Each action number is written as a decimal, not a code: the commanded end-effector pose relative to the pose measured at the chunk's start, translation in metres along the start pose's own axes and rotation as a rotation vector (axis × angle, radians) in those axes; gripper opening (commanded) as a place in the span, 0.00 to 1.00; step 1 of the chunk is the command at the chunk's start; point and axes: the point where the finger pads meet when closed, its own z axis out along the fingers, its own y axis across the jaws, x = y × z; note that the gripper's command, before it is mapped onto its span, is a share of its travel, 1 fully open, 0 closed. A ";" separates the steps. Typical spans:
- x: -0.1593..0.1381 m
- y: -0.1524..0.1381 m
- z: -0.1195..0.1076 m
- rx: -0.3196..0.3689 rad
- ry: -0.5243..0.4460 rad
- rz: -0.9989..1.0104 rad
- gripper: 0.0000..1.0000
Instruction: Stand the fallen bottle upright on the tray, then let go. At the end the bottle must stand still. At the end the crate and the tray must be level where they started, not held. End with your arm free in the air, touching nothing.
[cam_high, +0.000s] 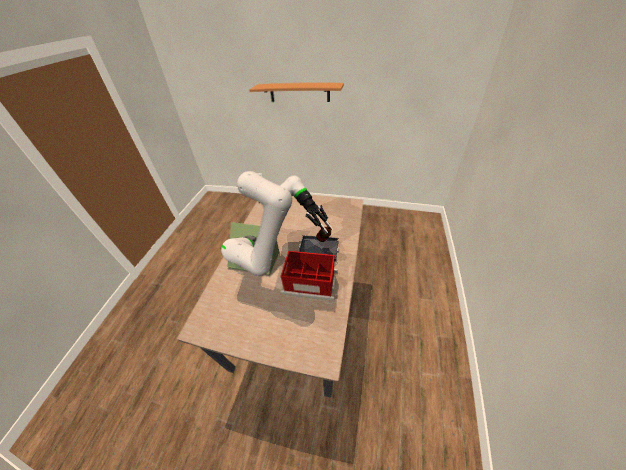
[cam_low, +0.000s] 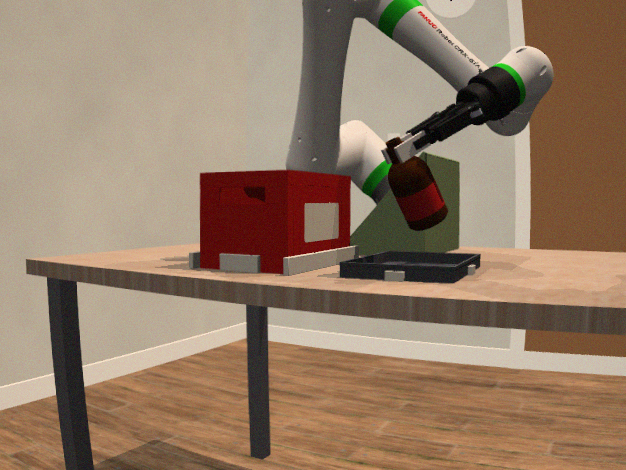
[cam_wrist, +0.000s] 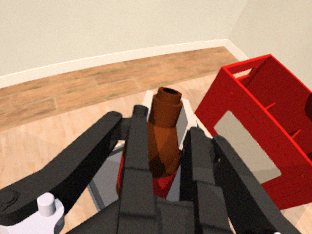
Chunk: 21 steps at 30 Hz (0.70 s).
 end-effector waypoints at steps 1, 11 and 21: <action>0.000 0.000 0.000 0.000 0.000 0.000 0.00; 0.000 0.000 0.000 -0.002 0.021 0.000 0.00; -0.001 0.000 0.001 -0.004 0.069 0.000 0.00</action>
